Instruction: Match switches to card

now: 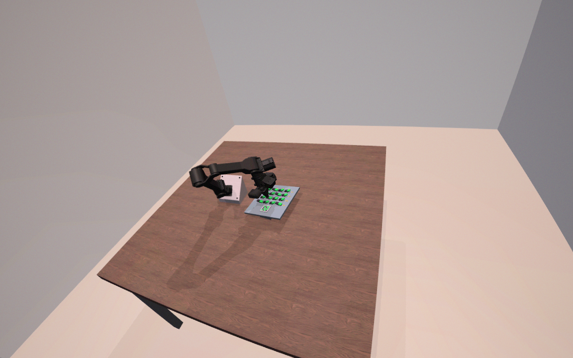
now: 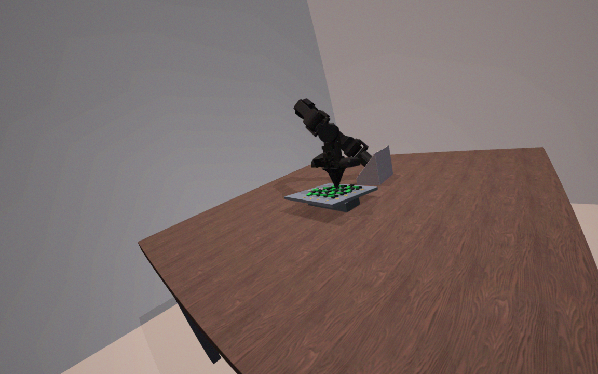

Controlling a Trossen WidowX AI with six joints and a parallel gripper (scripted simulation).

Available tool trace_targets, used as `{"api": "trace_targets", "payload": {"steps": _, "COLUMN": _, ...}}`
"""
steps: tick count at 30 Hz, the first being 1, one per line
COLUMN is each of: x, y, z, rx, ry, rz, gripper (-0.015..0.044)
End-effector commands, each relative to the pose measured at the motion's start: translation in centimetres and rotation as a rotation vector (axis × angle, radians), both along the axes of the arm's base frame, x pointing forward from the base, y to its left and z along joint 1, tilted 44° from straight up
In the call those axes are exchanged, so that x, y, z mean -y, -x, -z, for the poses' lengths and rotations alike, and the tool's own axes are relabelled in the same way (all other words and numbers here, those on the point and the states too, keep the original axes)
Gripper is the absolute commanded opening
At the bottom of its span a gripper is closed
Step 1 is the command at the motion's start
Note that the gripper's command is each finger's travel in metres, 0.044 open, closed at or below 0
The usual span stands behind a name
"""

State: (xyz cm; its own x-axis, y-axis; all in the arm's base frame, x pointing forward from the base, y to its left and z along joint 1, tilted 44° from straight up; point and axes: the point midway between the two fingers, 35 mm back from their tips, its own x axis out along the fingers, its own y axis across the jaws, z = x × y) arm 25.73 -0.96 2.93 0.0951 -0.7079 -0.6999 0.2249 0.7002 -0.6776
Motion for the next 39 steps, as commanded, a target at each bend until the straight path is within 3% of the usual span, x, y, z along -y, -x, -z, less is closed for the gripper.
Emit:
{"api": "trace_targets", "payload": {"steps": 1, "x": 0.1, "y": 0.0, "z": 0.1, "rx": -0.001, "ry": 0.004, "rz": -0.003, "gripper": 0.0000}}
{"api": "trace_targets", "payload": {"steps": 10, "x": -0.1, "y": 0.0, "z": 0.0, "rx": 0.000, "ry": 0.000, "rz": 0.000, "gripper": 0.0000}}
{"api": "trace_targets", "payload": {"steps": 16, "x": -4.3, "y": 0.3, "z": -4.3, "rx": -0.020, "ry": -0.004, "rz": 0.014, "gripper": 0.0000}}
{"api": "trace_targets", "payload": {"steps": 21, "x": -4.5, "y": 0.4, "z": -4.4, "rx": -0.021, "ry": -0.004, "rz": 0.015, "gripper": 0.0000}}
{"api": "trace_targets", "payload": {"steps": 26, "x": -1.8, "y": -0.7, "z": -7.2, "rx": -0.021, "ry": -0.002, "rz": 0.015, "gripper": 0.0000}}
{"api": "trace_targets", "payload": {"steps": 39, "x": 0.7, "y": -1.0, "z": -4.7, "rx": -0.038, "ry": -0.007, "rz": 0.033, "gripper": 0.0000}}
